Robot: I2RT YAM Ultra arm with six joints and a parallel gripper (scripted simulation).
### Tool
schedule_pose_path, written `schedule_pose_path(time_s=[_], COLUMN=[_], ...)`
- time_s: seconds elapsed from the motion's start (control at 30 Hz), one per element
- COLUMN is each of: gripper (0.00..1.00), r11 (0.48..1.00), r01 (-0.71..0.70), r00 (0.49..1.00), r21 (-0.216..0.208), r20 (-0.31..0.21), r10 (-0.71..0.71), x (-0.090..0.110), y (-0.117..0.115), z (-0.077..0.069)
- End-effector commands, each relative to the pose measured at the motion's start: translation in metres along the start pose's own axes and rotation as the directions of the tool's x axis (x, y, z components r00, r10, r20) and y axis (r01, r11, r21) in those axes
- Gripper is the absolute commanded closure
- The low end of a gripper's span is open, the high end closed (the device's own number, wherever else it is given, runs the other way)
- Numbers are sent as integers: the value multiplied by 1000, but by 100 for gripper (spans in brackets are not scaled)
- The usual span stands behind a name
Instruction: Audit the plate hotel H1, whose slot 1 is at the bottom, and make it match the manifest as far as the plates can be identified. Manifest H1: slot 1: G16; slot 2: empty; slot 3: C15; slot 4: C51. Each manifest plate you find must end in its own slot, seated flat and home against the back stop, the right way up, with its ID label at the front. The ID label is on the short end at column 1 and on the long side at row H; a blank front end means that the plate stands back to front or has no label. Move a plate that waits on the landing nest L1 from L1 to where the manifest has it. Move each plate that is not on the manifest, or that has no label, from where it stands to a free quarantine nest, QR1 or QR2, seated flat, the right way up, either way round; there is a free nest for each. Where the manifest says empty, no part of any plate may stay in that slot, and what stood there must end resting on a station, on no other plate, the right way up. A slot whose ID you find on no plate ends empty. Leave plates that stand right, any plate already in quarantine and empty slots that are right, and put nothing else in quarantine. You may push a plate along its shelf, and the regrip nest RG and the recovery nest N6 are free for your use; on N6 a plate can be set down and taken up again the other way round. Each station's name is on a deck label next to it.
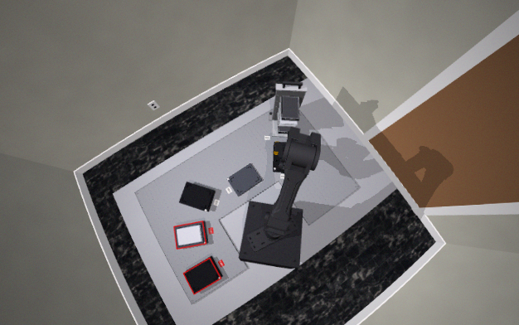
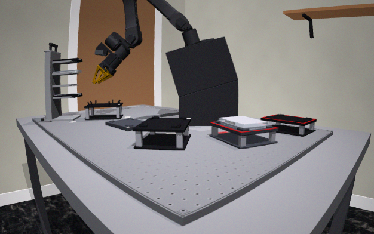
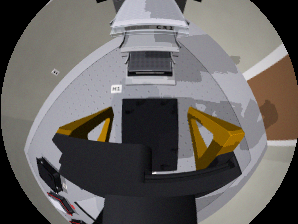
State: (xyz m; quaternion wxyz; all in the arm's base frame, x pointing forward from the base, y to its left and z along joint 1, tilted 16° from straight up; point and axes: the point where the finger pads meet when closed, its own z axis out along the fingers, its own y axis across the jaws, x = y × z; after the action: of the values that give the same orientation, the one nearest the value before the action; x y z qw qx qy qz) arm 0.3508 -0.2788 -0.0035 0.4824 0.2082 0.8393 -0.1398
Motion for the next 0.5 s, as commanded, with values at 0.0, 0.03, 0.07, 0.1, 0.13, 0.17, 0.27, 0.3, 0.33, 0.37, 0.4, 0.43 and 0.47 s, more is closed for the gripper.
schedule_pose_path(time_s=[0.0,0.03,0.07,0.1,0.13,0.17,0.27,0.3,0.33,0.37,0.4,0.43,0.47], gripper=[0,0,0,0,0,0,0,0,0,0,0,0,0], r11=[1000,1000,1000,1000,1000,1000,1000,1000,1000,1000,1000,1000,1000], r01=[7,7,7,7,7,7,7,7,7,7,7,7,7], r00=[1000,1000,1000,1000,1000,1000,1000,1000,1000,1000,1000,1000,1000], r21=[-2,-2,-2,-2,-2,-2,-2,-2,-2,-2,-2,-2,-2], r20=[29,29,29,29,29,29,29,29,29,29,29,29,28], r10=[-7,-7,-7,-7,-6,-6,-6,-6,-6,-6,-6,-6,-6], x=[-6,-6,-6,-5,-3,-2,2,3,4,6,7,8,9], y=[0,0,0,0,0,0,0,0,0,0,0,0,0], z=[-4,-4,-4,-3,-2,-1,3,4,5,6,7,8,9])
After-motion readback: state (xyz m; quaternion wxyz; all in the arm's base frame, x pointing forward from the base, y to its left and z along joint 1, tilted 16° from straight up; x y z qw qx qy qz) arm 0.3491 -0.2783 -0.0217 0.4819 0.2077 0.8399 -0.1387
